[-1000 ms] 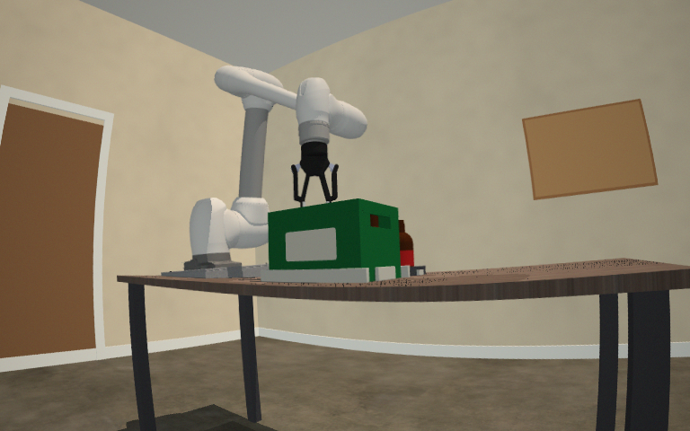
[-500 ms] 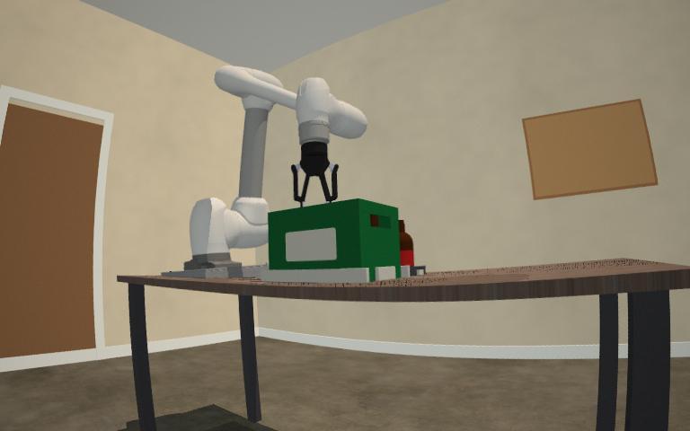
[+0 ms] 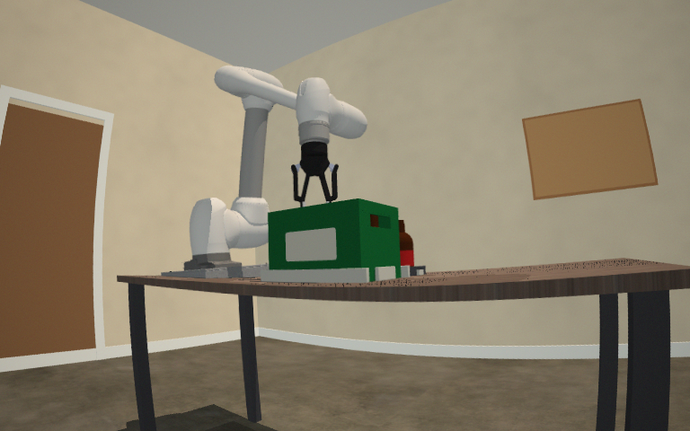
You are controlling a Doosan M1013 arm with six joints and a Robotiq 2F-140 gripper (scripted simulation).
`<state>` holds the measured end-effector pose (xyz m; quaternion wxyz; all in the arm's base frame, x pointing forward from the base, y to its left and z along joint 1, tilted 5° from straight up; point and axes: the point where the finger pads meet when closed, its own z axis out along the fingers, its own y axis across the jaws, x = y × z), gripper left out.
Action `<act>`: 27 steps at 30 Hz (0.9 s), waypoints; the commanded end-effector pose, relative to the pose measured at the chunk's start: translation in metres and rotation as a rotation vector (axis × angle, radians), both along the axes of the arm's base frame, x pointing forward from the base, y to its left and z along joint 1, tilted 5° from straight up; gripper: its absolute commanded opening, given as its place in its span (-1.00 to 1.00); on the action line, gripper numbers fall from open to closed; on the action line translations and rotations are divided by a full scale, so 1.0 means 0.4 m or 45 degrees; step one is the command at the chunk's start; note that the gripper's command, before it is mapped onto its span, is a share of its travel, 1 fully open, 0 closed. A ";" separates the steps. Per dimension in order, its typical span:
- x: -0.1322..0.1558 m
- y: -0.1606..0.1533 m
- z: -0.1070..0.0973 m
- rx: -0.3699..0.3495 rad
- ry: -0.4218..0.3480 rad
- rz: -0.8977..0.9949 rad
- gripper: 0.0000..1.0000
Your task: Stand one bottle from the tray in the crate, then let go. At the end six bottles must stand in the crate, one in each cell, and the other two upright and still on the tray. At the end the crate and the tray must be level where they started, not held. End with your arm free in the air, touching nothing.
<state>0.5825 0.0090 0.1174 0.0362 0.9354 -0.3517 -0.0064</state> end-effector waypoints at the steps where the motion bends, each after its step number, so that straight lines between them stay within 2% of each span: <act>1: -0.009 -0.008 -0.016 -0.007 0.010 -0.003 -0.24; 15: -0.009 -0.007 -0.012 -0.007 0.010 -0.003 -0.24; 27: -0.007 -0.005 0.019 -0.007 0.010 -0.003 -0.24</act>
